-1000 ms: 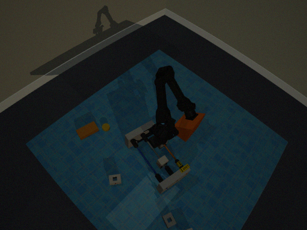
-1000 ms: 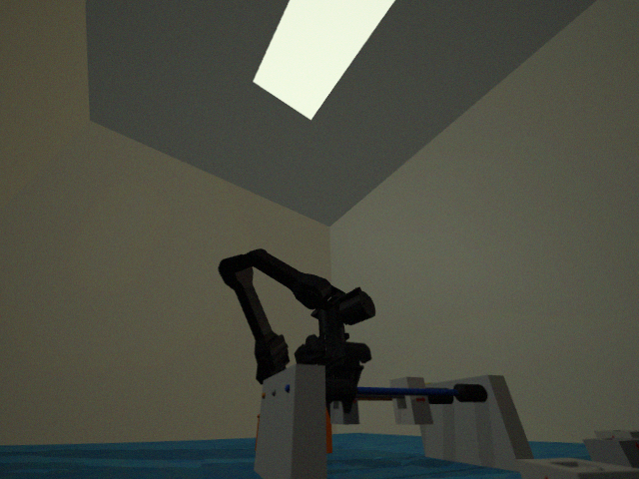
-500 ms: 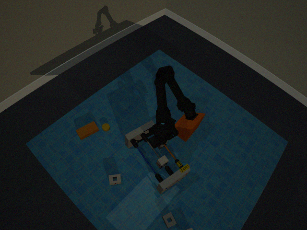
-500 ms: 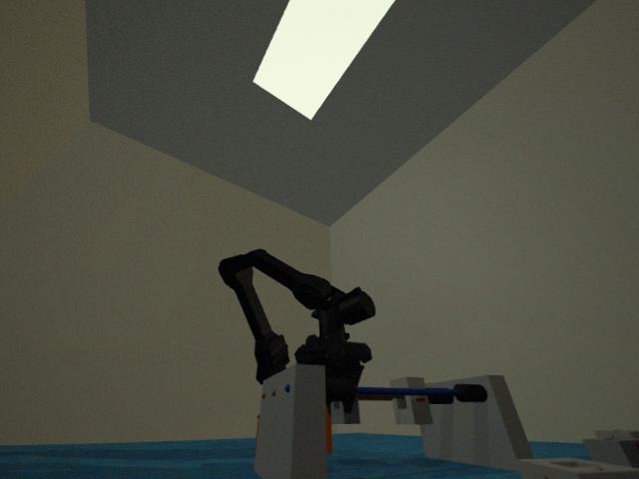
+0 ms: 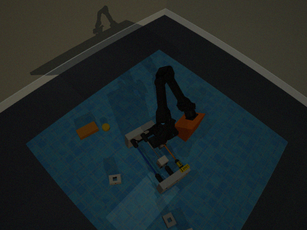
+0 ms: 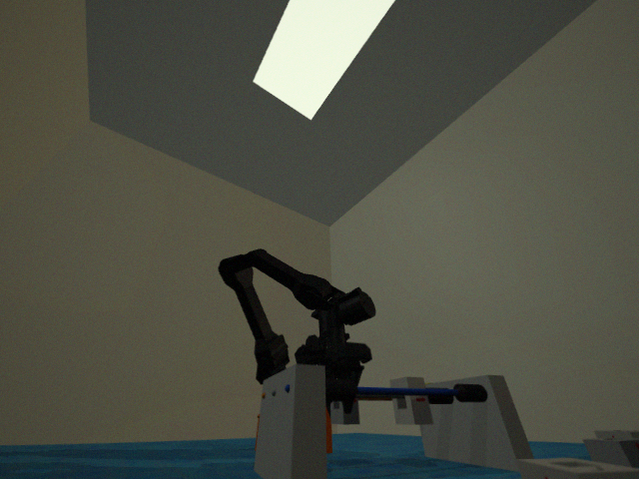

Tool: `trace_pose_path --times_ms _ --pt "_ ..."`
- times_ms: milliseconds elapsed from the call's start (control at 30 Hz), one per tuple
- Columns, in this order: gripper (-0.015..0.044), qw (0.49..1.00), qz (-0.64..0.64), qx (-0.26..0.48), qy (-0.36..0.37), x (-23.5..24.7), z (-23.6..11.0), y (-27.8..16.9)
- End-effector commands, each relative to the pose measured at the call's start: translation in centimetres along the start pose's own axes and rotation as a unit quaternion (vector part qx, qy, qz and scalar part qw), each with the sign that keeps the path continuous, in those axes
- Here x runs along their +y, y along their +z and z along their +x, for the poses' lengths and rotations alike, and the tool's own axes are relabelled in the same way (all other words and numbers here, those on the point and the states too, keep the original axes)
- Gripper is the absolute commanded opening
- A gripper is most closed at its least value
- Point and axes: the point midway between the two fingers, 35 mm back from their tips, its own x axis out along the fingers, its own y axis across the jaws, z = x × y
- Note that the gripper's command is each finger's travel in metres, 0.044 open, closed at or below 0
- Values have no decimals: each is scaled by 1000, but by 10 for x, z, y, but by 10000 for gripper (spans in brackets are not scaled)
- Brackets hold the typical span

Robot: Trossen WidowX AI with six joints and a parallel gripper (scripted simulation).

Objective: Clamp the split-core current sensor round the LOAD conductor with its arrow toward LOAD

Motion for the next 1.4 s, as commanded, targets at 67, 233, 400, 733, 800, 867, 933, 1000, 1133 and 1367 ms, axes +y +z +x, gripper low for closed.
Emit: trace_pose_path --times_ms 67,233,400,733,800,867,933,1000,1133,1367 --pt "276 1000 1 0 -1 0 0 0" --pt "276 1000 1 0 -1 0 0 0" --pt "276 1000 1 0 -1 0 0 0" --pt "230 1000 0 0 0 0 0 0" --pt "216 1000 0 0 0 0 0 0" --pt "203 1000 0 0 0 0 0 0" --pt "190 1000 0 0 0 0 0 0" --pt "176 1000 0 0 0 0 0 0" --pt "150 1000 0 0 0 0 0 0" --pt "44 1000 1 0 -10 0 -1 0"
